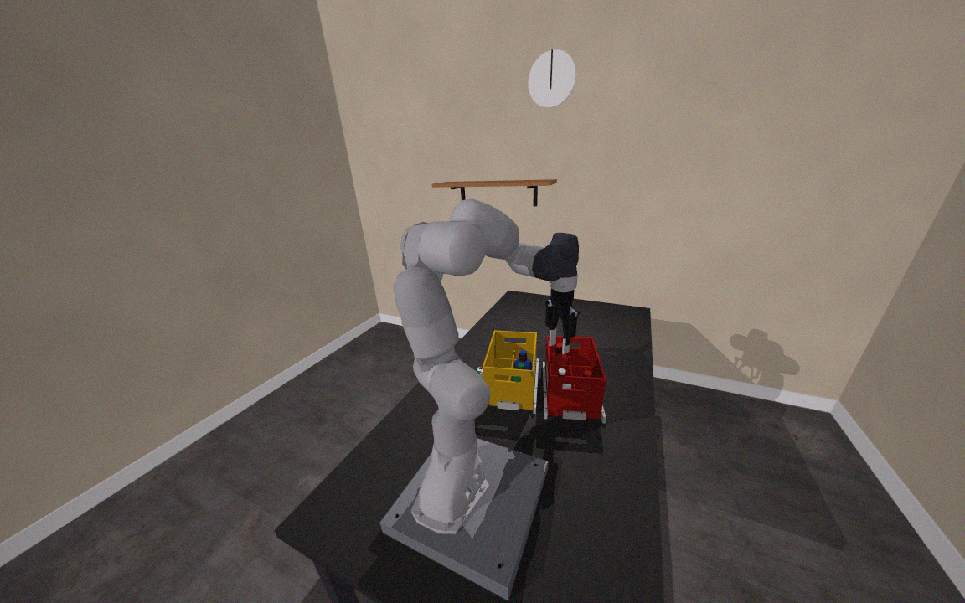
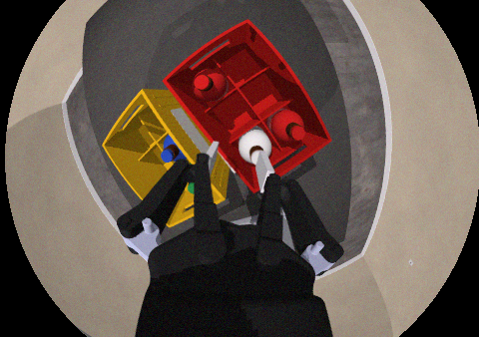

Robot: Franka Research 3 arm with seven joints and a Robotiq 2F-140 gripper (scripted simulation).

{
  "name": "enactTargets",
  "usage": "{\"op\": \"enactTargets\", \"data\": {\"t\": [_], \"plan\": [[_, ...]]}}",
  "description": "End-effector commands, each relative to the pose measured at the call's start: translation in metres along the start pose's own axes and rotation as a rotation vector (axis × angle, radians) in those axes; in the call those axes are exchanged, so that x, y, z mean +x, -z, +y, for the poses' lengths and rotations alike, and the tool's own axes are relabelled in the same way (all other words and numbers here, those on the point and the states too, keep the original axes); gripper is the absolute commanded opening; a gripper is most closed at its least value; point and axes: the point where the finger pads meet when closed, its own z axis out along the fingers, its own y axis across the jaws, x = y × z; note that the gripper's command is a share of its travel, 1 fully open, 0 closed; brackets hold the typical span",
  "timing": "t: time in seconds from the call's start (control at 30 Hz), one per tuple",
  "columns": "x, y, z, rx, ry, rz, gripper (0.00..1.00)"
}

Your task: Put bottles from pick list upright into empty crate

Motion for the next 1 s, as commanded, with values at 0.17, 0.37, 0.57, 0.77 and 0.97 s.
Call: {"op": "enactTargets", "data": {"t": [0.17,0.37,0.57,0.77,0.97], "plan": [[0.014,0.0,0.033,-0.001,0.059,0.0,0.38],[0.026,0.0,0.06,-0.001,0.059,0.0,0.38],[0.033,0.0,0.079,-0.001,0.059,0.0,0.38],[0.044,0.0,0.104,-0.001,0.059,0.0,0.38],[0.044,0.0,0.104,-0.001,0.059,0.0,0.38]]}}
